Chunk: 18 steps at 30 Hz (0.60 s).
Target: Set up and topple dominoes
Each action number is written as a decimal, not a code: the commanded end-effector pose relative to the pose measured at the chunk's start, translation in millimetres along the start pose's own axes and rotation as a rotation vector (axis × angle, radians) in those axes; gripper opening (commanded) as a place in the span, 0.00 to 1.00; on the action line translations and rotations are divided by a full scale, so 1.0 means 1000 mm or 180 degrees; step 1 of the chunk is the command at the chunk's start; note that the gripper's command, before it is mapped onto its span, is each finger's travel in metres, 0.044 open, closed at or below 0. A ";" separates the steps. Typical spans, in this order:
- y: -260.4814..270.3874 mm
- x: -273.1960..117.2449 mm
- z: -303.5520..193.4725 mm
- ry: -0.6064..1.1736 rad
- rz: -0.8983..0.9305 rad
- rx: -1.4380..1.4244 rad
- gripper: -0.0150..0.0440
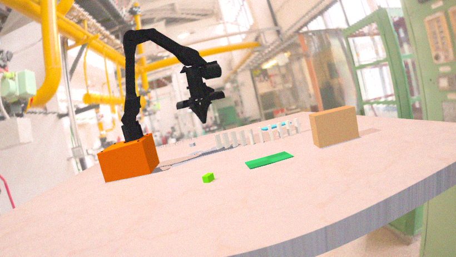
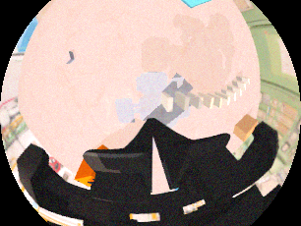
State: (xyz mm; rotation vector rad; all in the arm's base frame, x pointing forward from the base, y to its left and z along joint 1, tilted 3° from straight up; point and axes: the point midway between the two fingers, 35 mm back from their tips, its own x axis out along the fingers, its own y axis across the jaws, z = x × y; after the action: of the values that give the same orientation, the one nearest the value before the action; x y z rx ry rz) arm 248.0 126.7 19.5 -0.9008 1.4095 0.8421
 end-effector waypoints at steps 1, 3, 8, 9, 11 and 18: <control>0.000 0.000 0.000 -0.0002 -0.0005 -0.0013 0.25; 0.000 0.000 0.000 -0.0002 -0.0005 -0.0013 0.25; 0.000 0.000 0.000 -0.0002 -0.0005 -0.0013 0.25; 0.000 0.000 0.000 -0.0002 -0.0005 -0.0013 0.25; 0.000 0.000 0.000 -0.0002 -0.0005 -0.0013 0.25; -0.001 0.011 0.002 -0.0003 -0.0006 -0.0013 0.25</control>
State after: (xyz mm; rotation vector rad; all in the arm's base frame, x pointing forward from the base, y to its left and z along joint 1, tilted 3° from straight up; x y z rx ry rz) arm 248.5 127.0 18.5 -0.9009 1.4069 0.8419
